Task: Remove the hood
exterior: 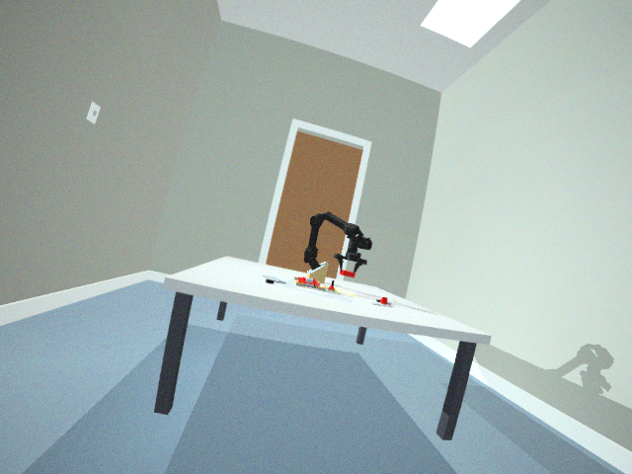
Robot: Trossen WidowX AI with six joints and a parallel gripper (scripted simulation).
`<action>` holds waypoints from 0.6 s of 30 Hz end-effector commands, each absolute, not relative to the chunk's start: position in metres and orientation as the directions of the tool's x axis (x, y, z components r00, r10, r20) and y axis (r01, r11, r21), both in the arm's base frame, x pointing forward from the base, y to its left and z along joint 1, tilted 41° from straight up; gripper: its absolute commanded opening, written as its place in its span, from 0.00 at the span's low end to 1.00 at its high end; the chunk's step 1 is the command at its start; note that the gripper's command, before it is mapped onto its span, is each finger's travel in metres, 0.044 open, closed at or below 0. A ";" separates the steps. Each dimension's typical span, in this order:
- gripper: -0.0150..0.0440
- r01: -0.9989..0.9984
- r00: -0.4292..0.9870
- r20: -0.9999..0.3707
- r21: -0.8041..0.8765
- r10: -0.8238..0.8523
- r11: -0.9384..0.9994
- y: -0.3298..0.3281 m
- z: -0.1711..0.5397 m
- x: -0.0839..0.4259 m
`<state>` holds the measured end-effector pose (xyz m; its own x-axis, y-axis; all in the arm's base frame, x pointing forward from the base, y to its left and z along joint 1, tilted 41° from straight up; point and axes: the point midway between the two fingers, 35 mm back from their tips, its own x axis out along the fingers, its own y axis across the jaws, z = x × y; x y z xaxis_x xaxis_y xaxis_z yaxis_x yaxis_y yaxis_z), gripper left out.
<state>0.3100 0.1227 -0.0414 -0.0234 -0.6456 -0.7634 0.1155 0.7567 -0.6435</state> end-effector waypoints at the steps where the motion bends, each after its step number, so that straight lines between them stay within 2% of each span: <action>1: 0.25 0.127 -0.023 -0.766 -0.640 -0.643 0.758 0.127 -0.045 0.309; 18: 0.25 0.127 -0.022 -0.766 -0.640 -0.643 0.758 0.121 -0.053 0.310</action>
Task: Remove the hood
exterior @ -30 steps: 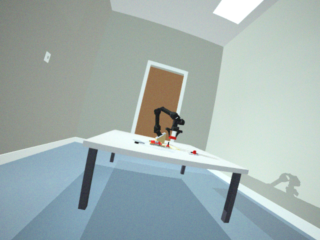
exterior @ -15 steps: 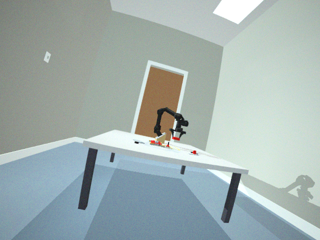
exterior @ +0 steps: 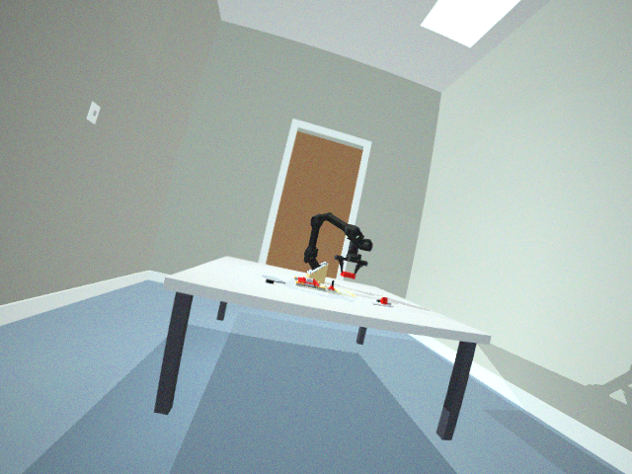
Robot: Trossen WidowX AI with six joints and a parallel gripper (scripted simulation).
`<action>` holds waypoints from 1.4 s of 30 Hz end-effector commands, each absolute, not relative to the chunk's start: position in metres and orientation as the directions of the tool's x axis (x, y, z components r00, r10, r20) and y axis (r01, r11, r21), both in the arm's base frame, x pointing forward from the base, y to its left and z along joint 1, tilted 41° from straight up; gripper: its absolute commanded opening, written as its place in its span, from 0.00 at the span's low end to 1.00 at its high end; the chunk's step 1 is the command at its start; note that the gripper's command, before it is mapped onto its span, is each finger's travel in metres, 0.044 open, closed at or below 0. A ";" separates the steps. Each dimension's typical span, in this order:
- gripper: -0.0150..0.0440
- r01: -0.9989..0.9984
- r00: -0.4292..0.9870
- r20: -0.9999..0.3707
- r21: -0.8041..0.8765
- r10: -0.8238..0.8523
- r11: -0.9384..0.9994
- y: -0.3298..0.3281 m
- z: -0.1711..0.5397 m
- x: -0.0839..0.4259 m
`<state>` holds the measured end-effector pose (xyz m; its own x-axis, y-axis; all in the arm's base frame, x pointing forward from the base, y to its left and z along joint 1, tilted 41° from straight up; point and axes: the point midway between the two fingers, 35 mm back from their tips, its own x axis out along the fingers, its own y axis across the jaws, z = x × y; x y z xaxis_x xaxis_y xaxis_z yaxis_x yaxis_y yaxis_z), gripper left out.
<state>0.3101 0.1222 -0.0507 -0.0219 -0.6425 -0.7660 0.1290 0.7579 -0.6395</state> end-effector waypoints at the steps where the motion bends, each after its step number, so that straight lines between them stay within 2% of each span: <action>1: 0.25 0.127 -0.022 -0.766 -0.640 -0.643 0.758 0.120 -0.054 0.310; 42: 0.25 0.127 -0.022 -0.766 -0.640 -0.643 0.758 0.104 -0.074 0.311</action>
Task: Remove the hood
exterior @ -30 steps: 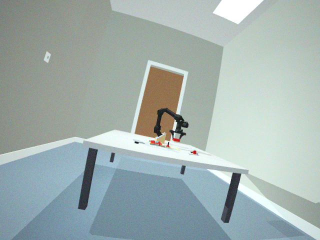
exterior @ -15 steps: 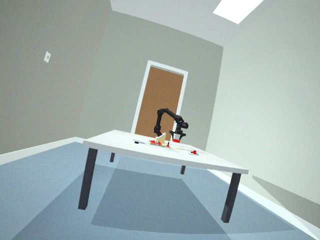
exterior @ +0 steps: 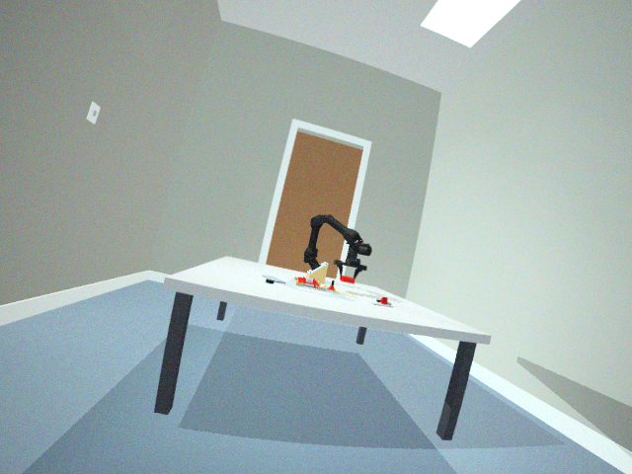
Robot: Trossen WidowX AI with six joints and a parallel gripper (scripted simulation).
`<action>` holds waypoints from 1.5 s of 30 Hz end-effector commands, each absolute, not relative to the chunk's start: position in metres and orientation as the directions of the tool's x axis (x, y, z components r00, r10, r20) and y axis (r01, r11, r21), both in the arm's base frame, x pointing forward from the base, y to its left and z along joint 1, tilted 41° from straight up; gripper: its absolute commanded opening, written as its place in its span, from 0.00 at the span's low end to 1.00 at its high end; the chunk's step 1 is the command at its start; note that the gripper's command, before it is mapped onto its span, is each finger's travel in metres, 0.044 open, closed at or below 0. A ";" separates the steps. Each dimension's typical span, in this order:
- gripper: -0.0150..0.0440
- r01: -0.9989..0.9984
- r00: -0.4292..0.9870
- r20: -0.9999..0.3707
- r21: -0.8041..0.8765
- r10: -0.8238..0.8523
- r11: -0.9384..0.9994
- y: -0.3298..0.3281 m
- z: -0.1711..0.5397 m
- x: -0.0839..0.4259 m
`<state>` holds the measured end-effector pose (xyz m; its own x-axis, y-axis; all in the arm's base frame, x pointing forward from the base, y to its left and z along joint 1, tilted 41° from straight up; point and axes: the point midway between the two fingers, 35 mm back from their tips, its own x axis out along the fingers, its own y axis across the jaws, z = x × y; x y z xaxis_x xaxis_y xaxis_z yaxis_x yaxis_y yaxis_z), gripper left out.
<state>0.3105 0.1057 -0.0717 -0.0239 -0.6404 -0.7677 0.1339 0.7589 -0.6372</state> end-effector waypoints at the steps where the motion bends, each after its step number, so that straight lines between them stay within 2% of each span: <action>1: 0.25 0.127 -0.022 -0.766 -0.640 -0.643 0.758 0.103 -0.074 0.311; 45: 0.25 0.128 -0.022 -0.764 -0.641 -0.644 0.756 0.085 -0.095 0.309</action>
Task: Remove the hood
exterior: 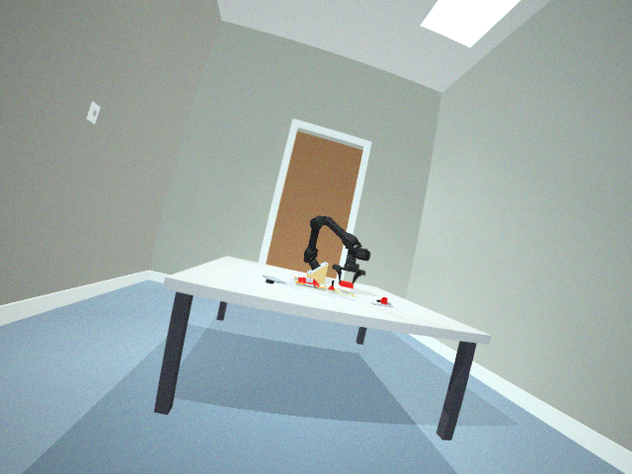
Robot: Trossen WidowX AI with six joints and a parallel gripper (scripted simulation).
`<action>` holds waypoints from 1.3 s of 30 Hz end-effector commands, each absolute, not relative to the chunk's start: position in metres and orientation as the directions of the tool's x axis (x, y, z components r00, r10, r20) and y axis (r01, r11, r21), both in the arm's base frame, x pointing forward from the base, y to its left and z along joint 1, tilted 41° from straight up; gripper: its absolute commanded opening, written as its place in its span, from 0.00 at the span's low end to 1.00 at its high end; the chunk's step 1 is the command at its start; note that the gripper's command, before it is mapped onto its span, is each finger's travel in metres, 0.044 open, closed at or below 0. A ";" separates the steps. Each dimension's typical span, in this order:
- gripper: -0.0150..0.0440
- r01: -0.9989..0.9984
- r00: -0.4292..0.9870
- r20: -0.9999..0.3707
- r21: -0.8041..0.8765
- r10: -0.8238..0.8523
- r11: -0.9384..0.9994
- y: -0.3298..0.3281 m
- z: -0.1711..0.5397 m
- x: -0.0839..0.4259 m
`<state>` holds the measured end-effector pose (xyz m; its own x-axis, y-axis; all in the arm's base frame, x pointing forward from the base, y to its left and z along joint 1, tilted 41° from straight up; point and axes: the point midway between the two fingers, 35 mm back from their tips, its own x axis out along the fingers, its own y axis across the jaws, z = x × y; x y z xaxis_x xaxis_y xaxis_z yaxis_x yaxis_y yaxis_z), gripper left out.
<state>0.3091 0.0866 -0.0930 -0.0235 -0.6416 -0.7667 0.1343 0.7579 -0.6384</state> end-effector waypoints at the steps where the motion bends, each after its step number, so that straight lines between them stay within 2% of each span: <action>1: 0.25 0.128 -0.022 -0.764 -0.641 -0.644 0.756 0.084 -0.095 0.309; 39: 0.25 0.128 -0.022 -0.763 -0.643 -0.646 0.755 0.071 -0.110 0.307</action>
